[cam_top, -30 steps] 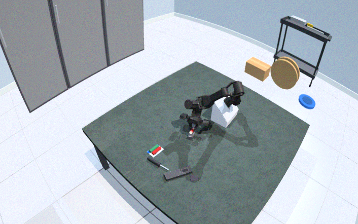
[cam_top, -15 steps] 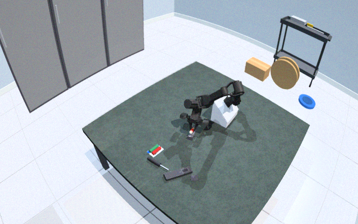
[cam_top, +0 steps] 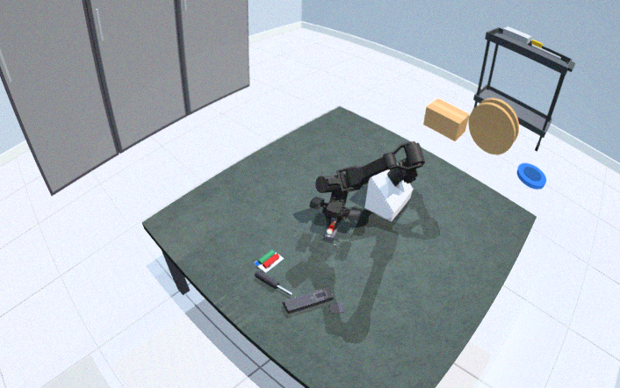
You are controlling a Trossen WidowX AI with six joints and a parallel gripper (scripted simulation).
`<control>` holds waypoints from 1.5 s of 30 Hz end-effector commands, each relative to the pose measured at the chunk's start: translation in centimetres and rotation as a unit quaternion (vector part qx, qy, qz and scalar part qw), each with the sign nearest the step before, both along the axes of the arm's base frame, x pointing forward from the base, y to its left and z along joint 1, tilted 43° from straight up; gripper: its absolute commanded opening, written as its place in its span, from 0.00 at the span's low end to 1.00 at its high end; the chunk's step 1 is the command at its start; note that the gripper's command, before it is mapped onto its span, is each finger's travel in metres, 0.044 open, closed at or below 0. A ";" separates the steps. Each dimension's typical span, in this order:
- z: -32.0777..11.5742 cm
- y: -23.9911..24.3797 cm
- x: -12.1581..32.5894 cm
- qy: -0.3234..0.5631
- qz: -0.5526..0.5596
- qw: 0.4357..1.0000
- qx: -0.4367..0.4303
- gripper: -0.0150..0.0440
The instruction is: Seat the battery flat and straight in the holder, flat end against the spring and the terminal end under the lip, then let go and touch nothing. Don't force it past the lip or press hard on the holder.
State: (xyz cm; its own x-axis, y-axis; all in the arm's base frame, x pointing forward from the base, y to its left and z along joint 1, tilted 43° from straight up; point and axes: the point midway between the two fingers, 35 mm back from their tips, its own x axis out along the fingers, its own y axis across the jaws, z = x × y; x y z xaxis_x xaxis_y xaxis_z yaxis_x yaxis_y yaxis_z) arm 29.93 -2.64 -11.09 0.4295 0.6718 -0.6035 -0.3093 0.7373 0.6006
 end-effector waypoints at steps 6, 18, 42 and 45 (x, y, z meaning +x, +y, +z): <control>-0.5 0.0 0.3 0.023 0.022 0.999 -0.023 0.36; -0.6 0.3 0.4 0.055 0.047 0.997 -0.034 0.36; -0.3 0.9 0.3 0.123 0.106 0.985 -0.062 0.36; -0.2 0.9 0.3 0.132 0.113 0.982 -0.067 0.36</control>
